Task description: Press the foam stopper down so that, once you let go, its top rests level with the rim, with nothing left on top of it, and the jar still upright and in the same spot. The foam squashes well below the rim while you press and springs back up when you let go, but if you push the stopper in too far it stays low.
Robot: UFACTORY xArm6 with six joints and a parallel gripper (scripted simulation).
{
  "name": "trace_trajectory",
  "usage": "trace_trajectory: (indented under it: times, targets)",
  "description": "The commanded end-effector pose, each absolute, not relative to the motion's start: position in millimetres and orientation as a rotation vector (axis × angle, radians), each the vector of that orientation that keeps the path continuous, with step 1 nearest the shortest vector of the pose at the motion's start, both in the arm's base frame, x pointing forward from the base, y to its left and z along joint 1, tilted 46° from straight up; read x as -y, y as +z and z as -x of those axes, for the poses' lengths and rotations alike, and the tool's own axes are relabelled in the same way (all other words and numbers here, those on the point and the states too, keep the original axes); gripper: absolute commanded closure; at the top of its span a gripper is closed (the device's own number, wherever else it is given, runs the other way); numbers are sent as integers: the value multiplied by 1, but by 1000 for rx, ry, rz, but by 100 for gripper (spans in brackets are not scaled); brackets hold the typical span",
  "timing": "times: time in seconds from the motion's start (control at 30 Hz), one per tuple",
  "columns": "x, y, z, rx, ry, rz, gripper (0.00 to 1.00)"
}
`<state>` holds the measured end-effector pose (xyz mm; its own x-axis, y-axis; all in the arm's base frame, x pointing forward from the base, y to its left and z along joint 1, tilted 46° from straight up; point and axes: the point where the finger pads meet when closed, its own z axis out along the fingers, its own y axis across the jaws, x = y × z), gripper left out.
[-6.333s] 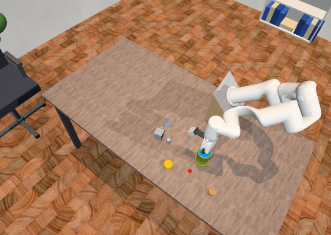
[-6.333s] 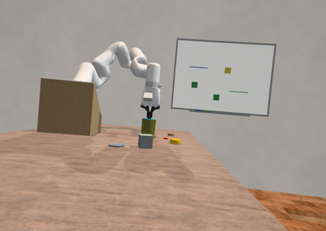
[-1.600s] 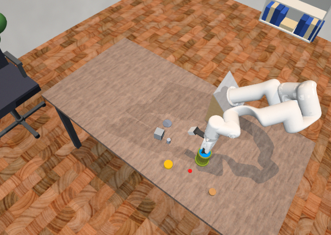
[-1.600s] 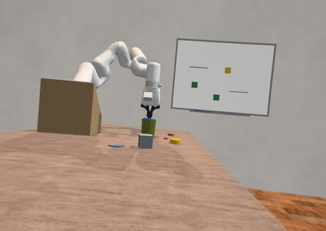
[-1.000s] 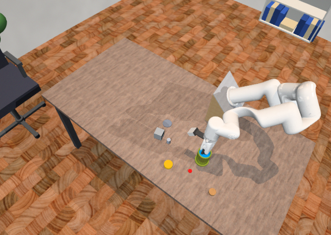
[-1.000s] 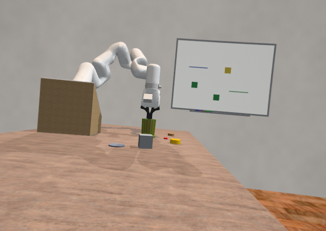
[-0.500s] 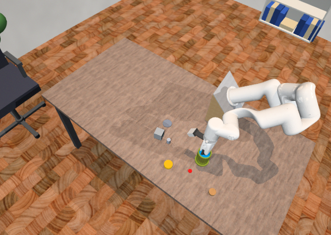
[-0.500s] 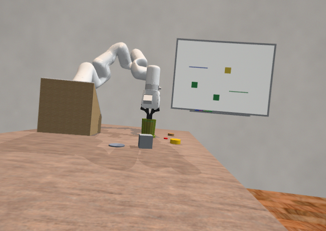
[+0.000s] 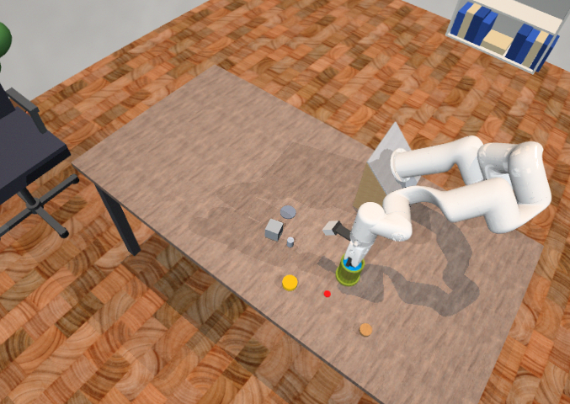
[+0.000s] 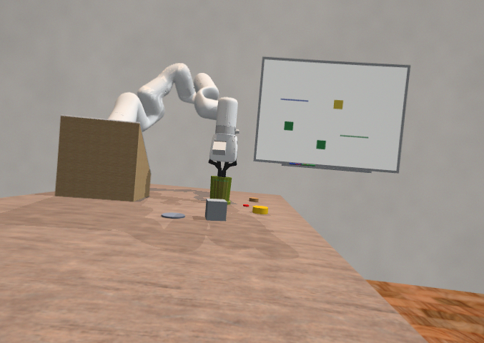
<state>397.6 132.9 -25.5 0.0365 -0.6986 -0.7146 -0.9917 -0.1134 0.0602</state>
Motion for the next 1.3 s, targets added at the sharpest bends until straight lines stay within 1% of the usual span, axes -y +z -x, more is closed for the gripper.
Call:
trace_trajectory:
  times: [0.0, 0.63, 1.27]
  targets:
    - [-132, -25, -399, -1704, 841, 1861, 100]
    - [-130, -23, -399, -1704, 841, 1861, 100]
    - [-100, 7, -404, -1704, 841, 1861, 100]
